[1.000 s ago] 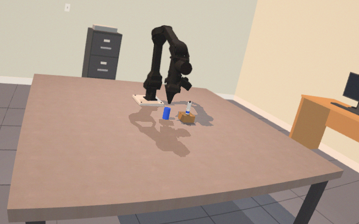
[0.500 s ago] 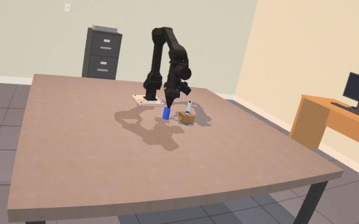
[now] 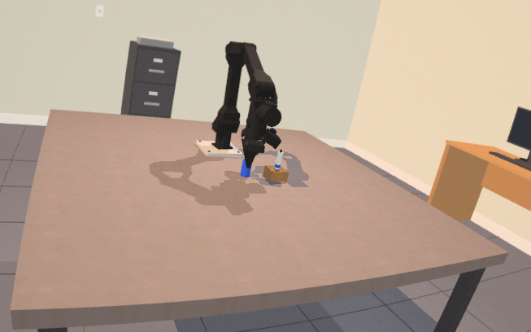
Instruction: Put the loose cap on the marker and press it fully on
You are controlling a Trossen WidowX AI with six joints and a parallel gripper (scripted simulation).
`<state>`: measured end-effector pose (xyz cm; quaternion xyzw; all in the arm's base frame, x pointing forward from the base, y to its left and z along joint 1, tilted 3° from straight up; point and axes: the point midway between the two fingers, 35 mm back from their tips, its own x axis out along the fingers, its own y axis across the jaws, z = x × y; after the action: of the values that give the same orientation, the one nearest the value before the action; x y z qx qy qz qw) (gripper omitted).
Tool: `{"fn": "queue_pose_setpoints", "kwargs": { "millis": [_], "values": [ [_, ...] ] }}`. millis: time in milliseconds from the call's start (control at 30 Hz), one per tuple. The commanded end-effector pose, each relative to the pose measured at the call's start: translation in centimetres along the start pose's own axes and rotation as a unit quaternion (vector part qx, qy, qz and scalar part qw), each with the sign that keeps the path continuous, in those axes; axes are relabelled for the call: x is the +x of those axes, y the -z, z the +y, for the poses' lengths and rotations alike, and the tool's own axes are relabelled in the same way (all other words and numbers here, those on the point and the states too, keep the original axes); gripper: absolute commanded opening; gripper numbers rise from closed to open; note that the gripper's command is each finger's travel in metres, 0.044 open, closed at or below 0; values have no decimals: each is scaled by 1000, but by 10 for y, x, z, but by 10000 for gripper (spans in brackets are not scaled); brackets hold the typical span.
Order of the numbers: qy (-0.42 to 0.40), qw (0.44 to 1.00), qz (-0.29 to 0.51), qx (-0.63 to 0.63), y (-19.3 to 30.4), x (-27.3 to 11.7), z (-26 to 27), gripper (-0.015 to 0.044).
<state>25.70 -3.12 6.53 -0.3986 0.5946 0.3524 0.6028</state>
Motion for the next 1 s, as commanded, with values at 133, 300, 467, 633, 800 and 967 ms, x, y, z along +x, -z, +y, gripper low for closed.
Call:
{"fn": "queue_pose_setpoints", "kwargs": {
  "millis": [133, 300, 467, 633, 800, 967],
  "values": [
    [-4, 1000, 3, -2, 2, 16, 3, 258],
    [-4, 1000, 3, -2, 2, 21, 3, 258],
    [-4, 1000, 3, -2, 2, 21, 3, 153],
    [-4, 1000, 3, -2, 2, 21, 3, 119],
    [-3, 1000, 2, -2, 2, 21, 2, 66],
    [5, 1000, -10, 6, 0, 14, -2, 0]
  ]
}}
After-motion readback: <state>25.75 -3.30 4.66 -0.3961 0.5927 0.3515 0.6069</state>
